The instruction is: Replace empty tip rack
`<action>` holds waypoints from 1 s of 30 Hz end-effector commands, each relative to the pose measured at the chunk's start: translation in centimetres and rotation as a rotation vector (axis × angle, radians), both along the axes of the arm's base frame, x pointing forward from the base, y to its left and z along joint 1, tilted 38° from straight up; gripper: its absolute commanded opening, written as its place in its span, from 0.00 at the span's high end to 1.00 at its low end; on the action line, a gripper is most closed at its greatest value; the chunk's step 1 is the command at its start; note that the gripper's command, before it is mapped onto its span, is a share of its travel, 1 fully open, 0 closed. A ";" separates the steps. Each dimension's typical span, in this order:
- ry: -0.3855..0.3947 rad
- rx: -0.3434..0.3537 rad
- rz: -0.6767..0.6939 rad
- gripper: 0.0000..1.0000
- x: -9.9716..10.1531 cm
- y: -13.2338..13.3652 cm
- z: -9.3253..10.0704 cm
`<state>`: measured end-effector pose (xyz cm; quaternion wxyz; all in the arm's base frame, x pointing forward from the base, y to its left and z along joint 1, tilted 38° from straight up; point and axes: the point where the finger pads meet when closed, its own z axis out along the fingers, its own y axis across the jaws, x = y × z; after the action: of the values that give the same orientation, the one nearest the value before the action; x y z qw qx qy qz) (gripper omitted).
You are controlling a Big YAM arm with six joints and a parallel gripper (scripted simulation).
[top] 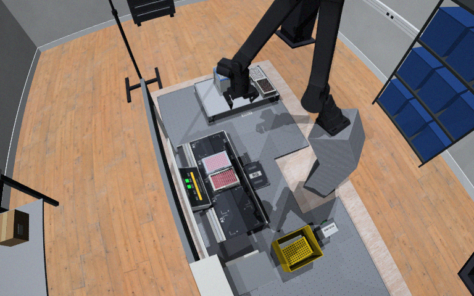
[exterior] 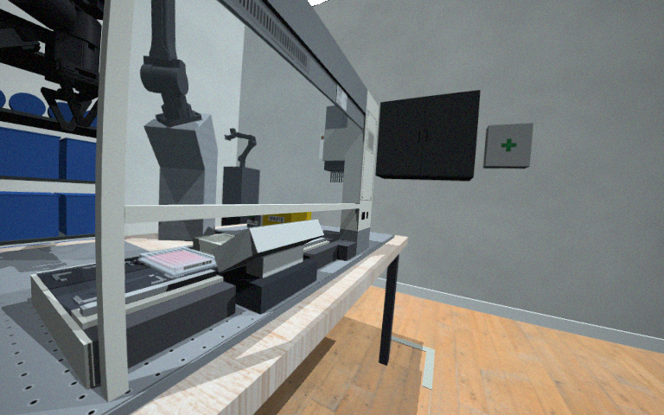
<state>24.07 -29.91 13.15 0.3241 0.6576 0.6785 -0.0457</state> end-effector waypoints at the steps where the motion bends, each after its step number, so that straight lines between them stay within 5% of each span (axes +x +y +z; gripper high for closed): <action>1: 0.003 -0.017 0.024 0.01 0.5 -0.1 1.0; 21: -0.010 -0.018 -0.006 0.01 -0.7 -9.0 6.0; 29: 0.000 -0.006 0.011 0.01 -0.6 -7.7 5.1; 30: -0.008 -0.017 -0.006 0.01 -1.8 -7.9 5.4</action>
<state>23.16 -37.68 17.47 0.3235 0.6618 0.6750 -0.0416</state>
